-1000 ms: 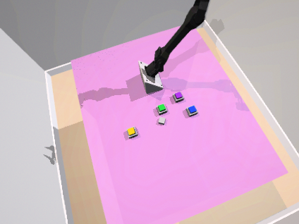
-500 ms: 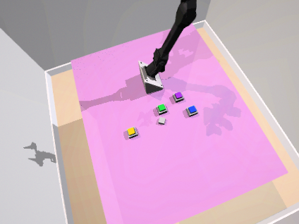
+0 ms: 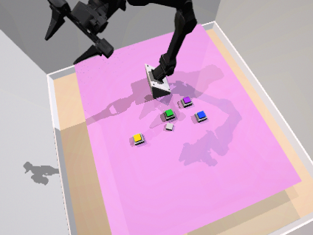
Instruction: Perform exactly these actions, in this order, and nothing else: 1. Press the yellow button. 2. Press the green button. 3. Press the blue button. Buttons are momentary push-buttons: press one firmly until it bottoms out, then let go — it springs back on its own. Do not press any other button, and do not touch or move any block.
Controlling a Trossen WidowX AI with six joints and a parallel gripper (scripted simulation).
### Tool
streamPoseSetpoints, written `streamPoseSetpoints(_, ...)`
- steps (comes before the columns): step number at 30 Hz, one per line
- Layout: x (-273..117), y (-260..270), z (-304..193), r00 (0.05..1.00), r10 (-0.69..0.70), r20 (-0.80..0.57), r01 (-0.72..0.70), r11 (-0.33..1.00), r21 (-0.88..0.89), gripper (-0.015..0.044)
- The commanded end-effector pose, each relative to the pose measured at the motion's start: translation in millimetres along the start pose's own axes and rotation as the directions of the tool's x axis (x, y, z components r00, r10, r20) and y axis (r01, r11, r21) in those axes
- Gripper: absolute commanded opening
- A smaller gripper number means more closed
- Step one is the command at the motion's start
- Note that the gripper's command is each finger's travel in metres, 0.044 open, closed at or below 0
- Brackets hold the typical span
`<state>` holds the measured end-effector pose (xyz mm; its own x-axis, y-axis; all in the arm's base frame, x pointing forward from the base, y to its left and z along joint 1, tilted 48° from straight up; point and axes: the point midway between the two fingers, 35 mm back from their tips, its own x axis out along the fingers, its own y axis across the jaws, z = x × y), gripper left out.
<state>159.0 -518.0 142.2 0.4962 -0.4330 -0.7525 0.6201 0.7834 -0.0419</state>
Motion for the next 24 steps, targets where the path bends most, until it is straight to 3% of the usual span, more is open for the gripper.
streamPoseSetpoints(1, 42.2, 58.1, -22.1, 0.978, 0.166, -0.126, -0.174, 0.983, -0.055, 0.04)
streamPoseSetpoints(10, 97.6, 189.6, -87.2, 0.78, 0.462, -0.423, -0.543, 0.835, -0.088, 0.04)
streamPoseSetpoints(15, 105.6, 263.5, -133.5, 0.576, 0.569, -0.587, -0.723, 0.689, -0.042, 0.04)
streamPoseSetpoints(21, 91.5, 346.2, -196.1, 0.248, 0.611, -0.752, -0.876, 0.472, 0.095, 0.04)
streamPoseSetpoints(24, 89.4, 351.8, -200.8, 0.221, 0.609, -0.761, -0.883, 0.456, 0.109, 0.04)
